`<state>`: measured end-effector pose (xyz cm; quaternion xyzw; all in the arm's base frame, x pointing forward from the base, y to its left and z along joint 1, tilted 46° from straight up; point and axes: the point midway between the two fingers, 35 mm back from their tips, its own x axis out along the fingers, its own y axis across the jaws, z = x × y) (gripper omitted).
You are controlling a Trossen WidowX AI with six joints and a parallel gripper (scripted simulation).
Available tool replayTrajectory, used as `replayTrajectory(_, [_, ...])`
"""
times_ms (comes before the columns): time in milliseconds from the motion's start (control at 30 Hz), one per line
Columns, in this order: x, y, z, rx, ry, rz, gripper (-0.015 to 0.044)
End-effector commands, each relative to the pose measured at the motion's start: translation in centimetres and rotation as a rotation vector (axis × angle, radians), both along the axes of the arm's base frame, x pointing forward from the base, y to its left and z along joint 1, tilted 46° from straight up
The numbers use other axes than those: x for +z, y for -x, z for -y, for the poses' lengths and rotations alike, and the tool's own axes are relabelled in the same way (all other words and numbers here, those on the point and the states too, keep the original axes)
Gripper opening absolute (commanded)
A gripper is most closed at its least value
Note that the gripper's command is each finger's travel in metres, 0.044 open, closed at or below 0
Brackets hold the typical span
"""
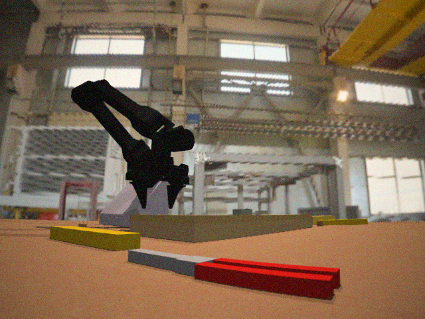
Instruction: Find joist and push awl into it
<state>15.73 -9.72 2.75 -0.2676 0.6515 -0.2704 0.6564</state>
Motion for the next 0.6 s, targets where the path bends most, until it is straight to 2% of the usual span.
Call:
replayTrajectory(0, [0.27, 1.07, 0.82, -0.049, 0.024, 0.031, 0.044])
replayTrajectory(567, [0.11, 0.47, 0.94, -0.049, 0.023, 0.031, 0.044])
